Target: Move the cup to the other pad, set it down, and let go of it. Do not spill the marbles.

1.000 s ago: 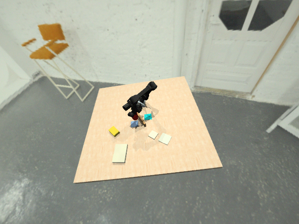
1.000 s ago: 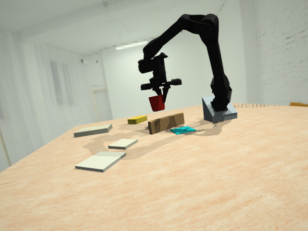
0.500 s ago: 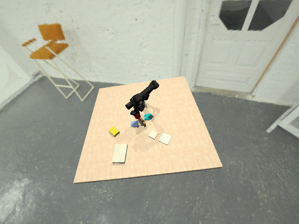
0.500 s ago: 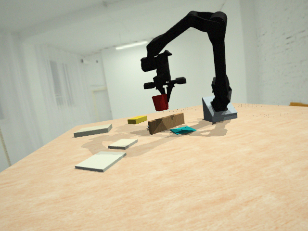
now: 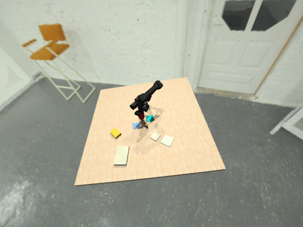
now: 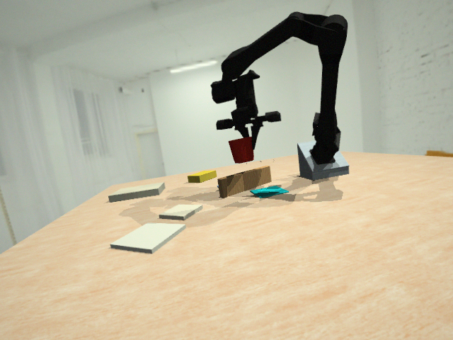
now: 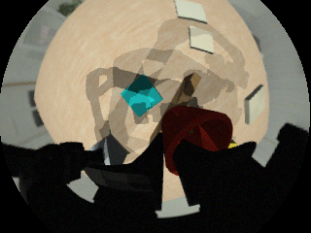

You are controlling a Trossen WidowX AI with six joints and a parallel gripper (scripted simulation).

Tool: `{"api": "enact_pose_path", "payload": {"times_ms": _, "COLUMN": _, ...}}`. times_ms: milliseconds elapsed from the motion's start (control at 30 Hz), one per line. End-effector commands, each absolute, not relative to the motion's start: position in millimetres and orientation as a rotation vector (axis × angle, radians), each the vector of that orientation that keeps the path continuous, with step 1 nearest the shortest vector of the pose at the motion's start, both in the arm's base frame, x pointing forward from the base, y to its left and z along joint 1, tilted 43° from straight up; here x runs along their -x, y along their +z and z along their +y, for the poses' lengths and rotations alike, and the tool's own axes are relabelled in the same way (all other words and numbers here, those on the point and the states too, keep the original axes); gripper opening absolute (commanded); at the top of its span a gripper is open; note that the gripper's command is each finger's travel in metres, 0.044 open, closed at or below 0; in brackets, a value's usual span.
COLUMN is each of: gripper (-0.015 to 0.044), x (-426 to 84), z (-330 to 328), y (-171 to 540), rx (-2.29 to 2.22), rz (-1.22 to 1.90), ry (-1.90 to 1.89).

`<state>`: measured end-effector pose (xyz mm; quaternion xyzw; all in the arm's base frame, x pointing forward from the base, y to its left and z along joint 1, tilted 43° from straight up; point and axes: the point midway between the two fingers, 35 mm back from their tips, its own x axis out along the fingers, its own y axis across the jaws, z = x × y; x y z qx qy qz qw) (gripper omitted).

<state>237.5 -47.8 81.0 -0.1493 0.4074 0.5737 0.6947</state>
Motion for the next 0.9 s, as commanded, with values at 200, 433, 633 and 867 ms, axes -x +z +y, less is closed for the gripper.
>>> {"api": "enact_pose_path", "payload": {"times_ms": 200, "gripper": 0.0000, "x": -226.9, "z": -35.3, "y": 91.8, "rx": 0.320, "rz": 0.912, "ry": 1.281}}
{"api": "enact_pose_path", "payload": {"times_ms": 433, "gripper": 0.0000, "x": -220.0, "z": -27.1, "y": 99.7, "rx": 0.319, "rz": 0.912, "ry": 1.281}}
{"api": "enact_pose_path", "payload": {"times_ms": 633, "gripper": 0.0000, "x": -214.1, "z": -20.1, "y": 106.3, "rx": 0.319, "rz": 0.912, "ry": 1.282}}
{"api": "enact_pose_path", "payload": {"times_ms": 867, "gripper": 0.0000, "x": -207.0, "z": -11.9, "y": 113.8, "rx": 0.318, "rz": 0.913, "ry": 1.282}}
